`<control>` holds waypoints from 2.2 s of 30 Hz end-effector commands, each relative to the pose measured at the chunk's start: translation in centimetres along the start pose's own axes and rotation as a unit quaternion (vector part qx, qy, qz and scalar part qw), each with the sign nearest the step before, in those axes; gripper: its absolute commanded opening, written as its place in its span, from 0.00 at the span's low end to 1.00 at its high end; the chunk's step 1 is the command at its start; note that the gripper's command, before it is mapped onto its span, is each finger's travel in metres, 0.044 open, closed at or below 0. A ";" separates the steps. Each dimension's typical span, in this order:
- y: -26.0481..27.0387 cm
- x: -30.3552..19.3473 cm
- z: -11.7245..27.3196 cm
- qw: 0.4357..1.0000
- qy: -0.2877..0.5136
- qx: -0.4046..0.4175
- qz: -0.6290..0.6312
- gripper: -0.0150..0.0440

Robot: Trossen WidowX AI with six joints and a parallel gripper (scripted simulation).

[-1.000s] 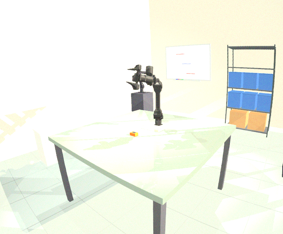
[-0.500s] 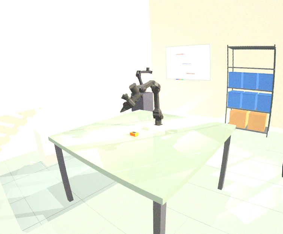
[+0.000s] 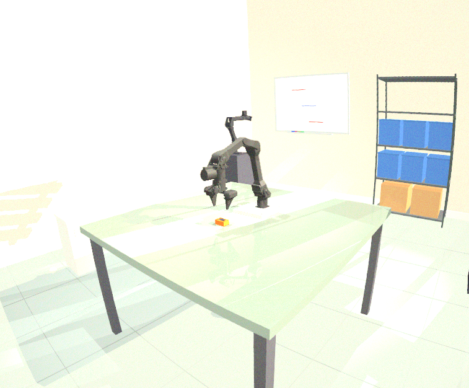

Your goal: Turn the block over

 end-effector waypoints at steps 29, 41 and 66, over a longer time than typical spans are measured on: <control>0.3 -0.2 -7.2 1.000 0.009 0.007 0.014 1.00; 0.3 -0.2 -8.0 1.000 0.009 0.007 0.014 0.78; 0.3 -0.2 -7.2 1.000 0.009 0.007 0.014 0.40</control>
Point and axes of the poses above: the point midway between the two fingers, 35 mm back from their tips, its own z axis back along the fingers, its own y axis across the jaws, x = y × z, the point moved 8 cm from there along z, back along the fingers, and after that the axes turned 9 degrees about -z, right-handed, at the moved point
